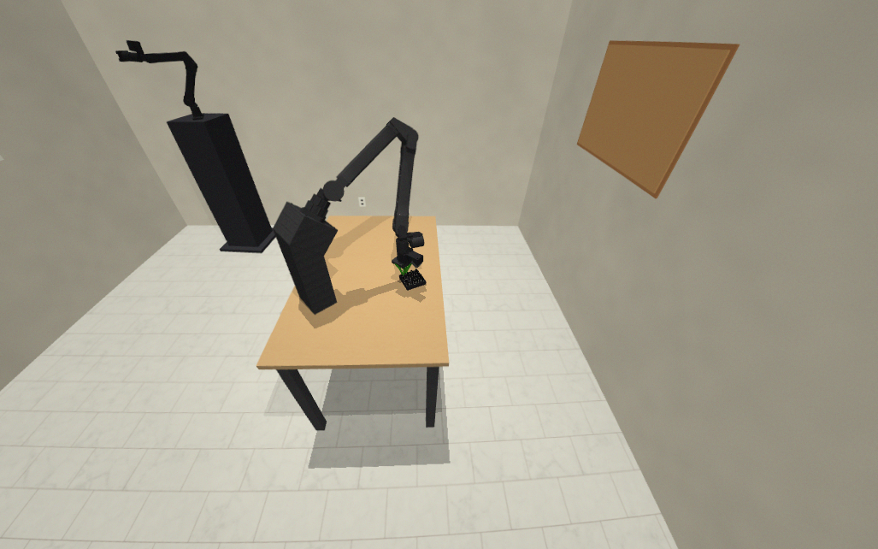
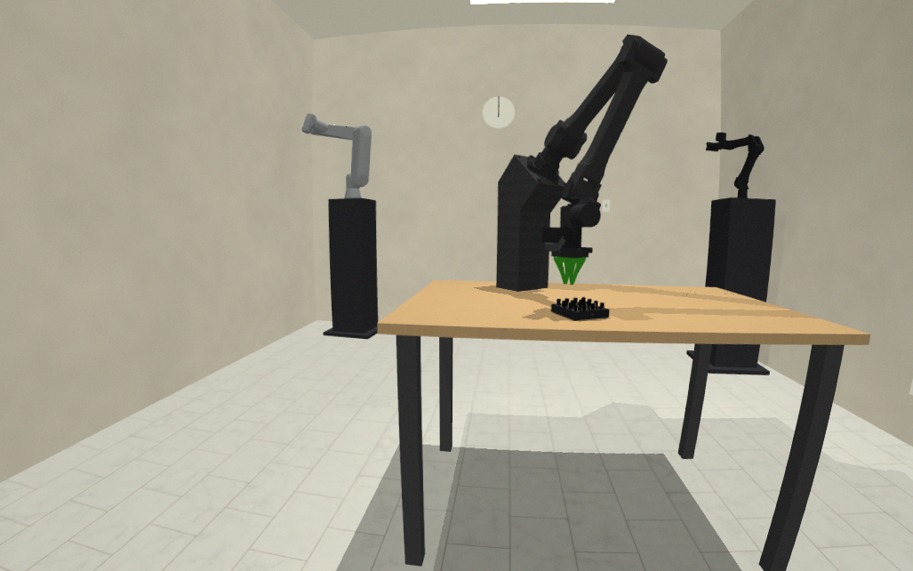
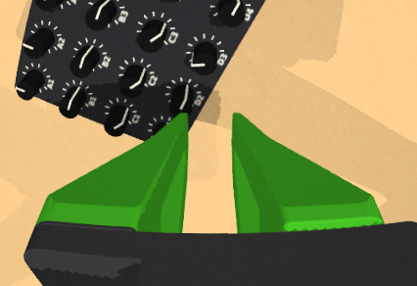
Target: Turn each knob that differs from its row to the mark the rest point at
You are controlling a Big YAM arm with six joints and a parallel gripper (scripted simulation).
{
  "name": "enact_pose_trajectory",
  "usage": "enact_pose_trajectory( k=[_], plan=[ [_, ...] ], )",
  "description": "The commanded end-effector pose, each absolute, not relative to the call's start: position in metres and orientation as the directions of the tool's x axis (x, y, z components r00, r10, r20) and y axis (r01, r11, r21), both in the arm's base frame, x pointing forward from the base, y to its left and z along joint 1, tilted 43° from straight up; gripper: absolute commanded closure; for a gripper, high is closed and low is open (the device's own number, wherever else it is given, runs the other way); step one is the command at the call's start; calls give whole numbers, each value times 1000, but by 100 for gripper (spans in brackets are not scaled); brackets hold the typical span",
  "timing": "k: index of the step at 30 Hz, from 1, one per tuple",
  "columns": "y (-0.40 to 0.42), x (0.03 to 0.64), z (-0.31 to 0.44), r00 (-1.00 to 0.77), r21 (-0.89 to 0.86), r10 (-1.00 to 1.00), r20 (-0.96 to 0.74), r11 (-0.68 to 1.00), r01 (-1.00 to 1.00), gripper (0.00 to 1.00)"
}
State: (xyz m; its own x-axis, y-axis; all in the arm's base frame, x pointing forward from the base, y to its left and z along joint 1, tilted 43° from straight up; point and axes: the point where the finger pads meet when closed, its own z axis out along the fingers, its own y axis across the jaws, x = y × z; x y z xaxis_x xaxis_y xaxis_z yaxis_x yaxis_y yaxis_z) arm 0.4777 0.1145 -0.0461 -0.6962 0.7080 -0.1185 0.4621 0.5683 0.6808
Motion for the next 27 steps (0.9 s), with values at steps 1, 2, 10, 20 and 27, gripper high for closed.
enact_pose_trajectory(
  k=[1, 2, 10, 20, 27],
  plan=[
    [104, 480, -35, -752, 657, 617, -232, 670, 347, 82],
    [104, 481, -35, -761, 650, 598, -251, 687, 325, 82],
    [103, 483, -31, -811, 585, 443, -383, 795, 158, 82],
    [100, 484, -28, -823, 461, 212, -527, 885, -67, 82],
    [99, 485, -25, -797, 361, 53, -601, 908, -211, 82]
  ],
)
